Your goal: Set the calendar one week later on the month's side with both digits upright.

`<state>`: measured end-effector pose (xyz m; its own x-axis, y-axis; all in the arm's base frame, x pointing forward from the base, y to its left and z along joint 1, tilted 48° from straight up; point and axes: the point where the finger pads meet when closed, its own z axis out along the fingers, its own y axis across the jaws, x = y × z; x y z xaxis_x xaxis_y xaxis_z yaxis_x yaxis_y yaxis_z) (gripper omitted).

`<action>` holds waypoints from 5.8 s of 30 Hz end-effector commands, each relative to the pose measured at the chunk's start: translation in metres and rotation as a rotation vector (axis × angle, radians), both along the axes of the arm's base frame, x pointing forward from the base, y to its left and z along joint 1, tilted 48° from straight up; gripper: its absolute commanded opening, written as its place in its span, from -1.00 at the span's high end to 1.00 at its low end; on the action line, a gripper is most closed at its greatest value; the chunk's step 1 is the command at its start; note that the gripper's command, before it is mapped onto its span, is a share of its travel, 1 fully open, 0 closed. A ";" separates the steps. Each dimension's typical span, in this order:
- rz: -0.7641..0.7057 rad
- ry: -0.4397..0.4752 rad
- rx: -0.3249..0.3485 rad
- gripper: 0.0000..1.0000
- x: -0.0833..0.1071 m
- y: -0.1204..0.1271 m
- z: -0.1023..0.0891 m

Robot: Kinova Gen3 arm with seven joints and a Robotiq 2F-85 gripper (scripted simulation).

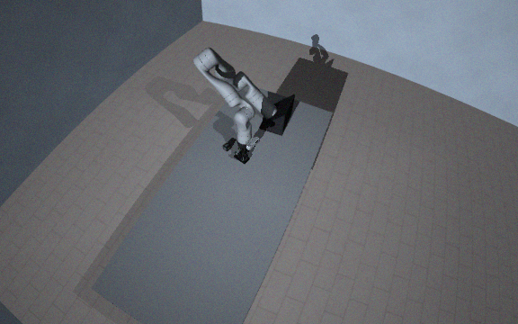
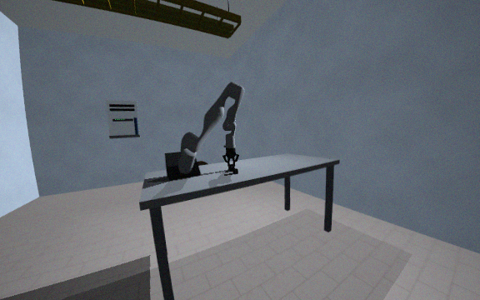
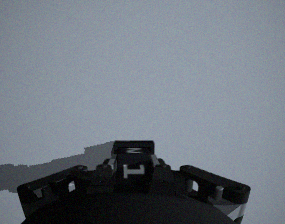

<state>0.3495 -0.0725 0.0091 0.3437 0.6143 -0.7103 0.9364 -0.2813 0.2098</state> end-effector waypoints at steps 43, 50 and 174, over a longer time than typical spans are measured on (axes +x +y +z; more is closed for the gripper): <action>0.001 -0.001 0.001 0.03 0.000 0.001 0.000; 0.001 -0.001 0.001 0.03 0.000 0.001 0.000; 0.657 0.776 0.103 -1.00 -0.017 0.037 0.080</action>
